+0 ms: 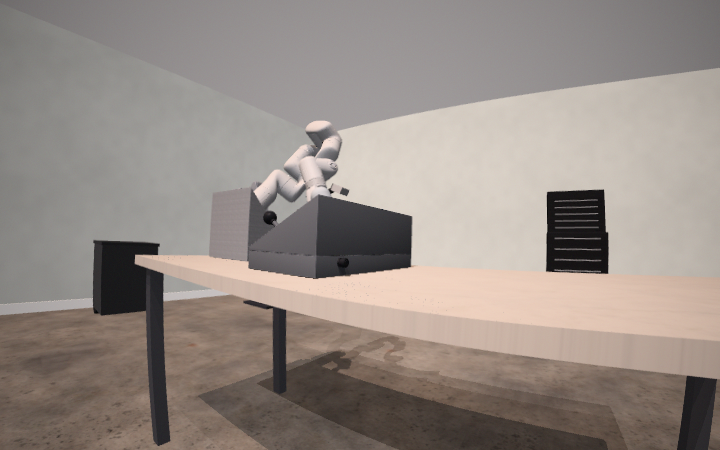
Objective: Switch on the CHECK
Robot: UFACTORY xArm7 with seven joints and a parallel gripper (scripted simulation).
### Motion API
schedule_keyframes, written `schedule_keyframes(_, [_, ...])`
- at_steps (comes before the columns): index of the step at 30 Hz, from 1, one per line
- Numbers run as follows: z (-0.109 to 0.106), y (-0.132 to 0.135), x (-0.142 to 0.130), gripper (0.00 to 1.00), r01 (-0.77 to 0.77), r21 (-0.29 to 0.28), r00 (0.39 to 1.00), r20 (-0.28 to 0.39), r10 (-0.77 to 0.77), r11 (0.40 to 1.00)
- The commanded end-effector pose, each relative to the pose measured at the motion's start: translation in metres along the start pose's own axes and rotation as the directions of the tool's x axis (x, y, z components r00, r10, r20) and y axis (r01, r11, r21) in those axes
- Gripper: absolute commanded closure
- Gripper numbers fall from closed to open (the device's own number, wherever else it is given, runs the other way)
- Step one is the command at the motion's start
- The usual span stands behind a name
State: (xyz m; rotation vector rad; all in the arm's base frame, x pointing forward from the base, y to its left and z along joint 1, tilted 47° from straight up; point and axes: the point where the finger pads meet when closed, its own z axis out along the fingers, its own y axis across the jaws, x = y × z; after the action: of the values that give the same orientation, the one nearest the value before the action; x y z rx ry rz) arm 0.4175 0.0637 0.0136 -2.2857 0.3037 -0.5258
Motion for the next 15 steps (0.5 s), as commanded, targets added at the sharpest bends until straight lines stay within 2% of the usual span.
schedule_keyframes(1, [-0.0008, 0.0008, -0.0041, 1.00, 0.000, -0.002, 1.000, -0.003, 0.000, 1.000])
schedule_keyframes(15, [-0.0049, 0.0008, -0.0101, 1.00, 0.000, -0.002, 1.000, -0.003, 0.000, 1.000])
